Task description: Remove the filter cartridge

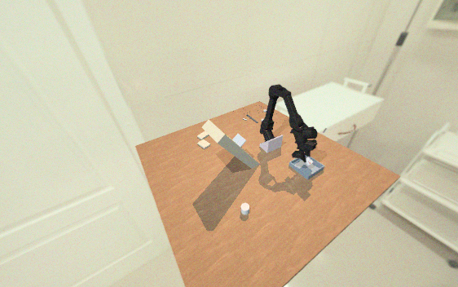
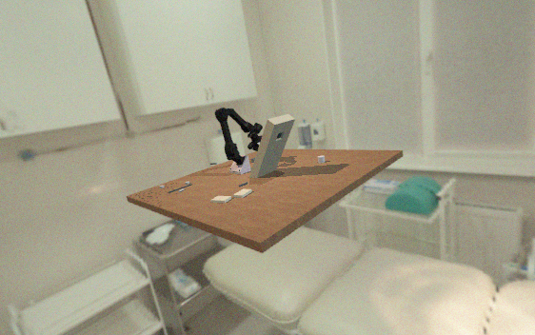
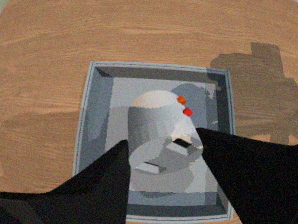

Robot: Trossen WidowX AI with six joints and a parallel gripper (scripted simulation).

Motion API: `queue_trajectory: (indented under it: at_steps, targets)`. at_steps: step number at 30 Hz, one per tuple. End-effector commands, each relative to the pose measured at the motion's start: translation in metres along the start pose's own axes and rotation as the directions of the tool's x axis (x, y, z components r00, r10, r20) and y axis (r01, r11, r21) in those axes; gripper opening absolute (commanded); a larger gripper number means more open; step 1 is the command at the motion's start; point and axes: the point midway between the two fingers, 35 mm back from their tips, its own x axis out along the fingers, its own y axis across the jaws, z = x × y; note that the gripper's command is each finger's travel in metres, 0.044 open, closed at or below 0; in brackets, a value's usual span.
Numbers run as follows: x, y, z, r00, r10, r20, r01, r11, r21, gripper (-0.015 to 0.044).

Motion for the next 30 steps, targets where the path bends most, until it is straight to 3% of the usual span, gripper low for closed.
queue_trajectory:
  at_steps: [1,3,20,23,27,30]
  targets:
    - [0.013,0.001,-0.010,1.000,0.005,0.002,-0.005,1.000,0.006,0.0000]
    - [0.014,0.001,-0.011,1.000,0.005,0.002,-0.005,1.000,0.006,0.0000]
    - [0.010,0.000,-0.010,1.000,0.001,-0.011,-0.001,1.000,0.001,0.0440]
    - [0.002,0.000,-0.004,1.000,0.000,-0.012,0.000,1.000,0.002,0.0440]
    - [-0.047,0.000,0.023,1.000,0.000,-0.014,0.000,1.000,0.003,0.0440]
    - [-0.050,0.000,0.024,1.000,0.000,-0.014,0.000,1.000,0.003,0.0440]
